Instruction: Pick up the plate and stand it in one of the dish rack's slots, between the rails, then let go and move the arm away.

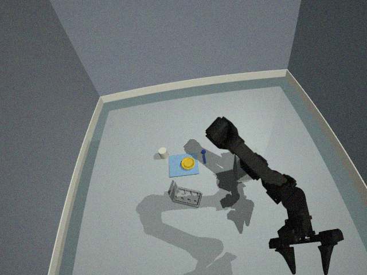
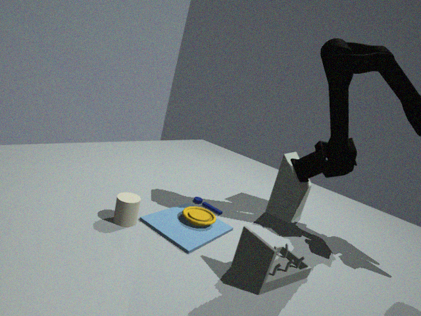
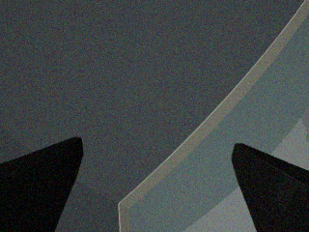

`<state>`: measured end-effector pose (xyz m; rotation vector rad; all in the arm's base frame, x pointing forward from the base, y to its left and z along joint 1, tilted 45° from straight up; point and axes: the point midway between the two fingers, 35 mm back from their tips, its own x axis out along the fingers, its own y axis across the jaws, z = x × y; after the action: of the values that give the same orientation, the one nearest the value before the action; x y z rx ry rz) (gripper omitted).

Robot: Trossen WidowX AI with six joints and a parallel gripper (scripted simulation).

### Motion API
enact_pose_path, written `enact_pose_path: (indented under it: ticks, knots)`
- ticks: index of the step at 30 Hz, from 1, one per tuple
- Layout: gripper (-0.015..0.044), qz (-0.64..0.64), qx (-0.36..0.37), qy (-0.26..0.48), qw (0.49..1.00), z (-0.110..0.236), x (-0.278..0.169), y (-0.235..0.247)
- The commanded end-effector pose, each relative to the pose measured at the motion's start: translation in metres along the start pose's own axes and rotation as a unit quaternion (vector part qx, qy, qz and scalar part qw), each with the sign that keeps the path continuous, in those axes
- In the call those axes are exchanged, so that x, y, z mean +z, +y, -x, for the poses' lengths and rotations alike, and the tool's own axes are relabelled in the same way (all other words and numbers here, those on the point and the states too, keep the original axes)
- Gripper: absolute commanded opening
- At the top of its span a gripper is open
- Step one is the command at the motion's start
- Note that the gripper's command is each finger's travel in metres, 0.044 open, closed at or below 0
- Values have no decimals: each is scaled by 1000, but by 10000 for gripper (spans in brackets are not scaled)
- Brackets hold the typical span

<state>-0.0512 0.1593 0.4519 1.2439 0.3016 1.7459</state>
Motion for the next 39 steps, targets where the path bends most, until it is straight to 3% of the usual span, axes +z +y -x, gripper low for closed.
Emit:
enact_pose_path:
  ticks: [1, 12, 24, 39]
  knots:
    - [400, 76, -21, 10, 997, -13, -10, -9]
    - [400, 242, -91, 49, 965, -42, -28, -53]
    - [400, 387, -193, 121, 894, -65, -33, -129]
    - [400, 476, -349, 240, 771, -54, 0, -255]
